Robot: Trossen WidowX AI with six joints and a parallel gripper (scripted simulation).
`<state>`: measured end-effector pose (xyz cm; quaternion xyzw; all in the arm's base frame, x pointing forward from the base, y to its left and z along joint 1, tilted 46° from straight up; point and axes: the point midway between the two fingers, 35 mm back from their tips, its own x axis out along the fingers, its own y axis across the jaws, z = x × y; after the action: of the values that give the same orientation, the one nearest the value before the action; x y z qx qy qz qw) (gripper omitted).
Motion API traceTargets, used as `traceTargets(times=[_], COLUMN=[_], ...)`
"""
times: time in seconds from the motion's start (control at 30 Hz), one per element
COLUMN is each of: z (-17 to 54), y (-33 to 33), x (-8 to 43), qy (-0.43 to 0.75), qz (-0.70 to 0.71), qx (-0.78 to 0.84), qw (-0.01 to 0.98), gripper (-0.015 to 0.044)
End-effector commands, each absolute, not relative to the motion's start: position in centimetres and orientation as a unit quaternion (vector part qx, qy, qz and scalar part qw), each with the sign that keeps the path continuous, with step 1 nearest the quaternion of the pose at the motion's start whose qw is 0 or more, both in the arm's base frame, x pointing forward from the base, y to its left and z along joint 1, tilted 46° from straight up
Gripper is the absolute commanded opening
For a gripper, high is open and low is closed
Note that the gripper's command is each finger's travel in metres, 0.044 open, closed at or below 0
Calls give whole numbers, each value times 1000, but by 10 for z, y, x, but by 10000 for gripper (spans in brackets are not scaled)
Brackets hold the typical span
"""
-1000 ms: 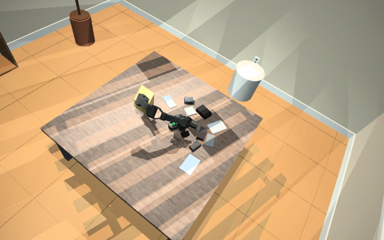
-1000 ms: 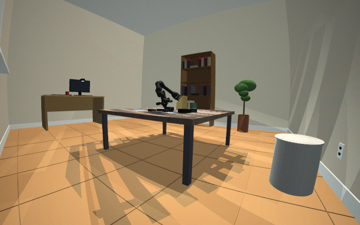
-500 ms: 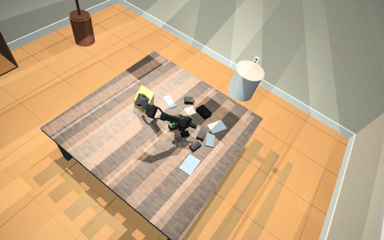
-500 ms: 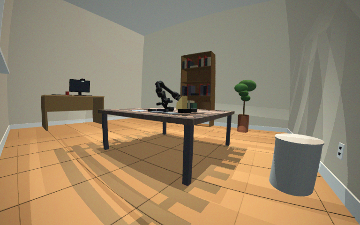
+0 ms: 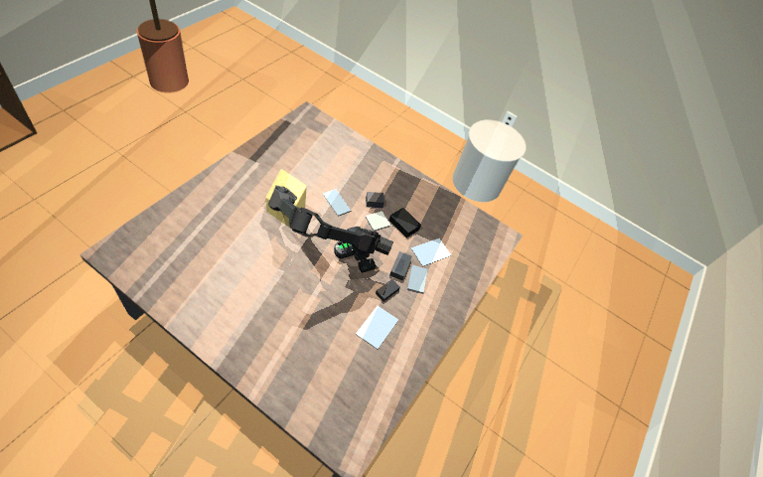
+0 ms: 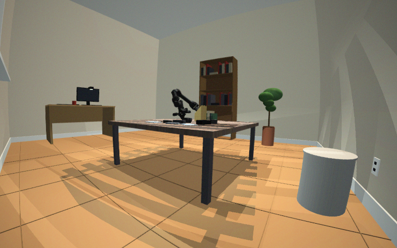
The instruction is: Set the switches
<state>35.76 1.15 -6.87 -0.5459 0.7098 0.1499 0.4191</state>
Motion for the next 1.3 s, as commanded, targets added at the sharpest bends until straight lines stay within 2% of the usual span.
traceTargets(times=[0.0, 0.13, 0.33, 1.17, 1.27], z=[-74, -76, -34, -35, -22], y=[14, 15, 44, 46, 60], x=[347, 342, 356, 345, 344], qy=[713, 713, 713, 669, 669], qz=[154, 154, 155, 115, 115], qx=[-545, -545, -544, -590, -590], qw=[413, 413, 414, 436, 437], gripper=[0, 0, 0, 0, 79])
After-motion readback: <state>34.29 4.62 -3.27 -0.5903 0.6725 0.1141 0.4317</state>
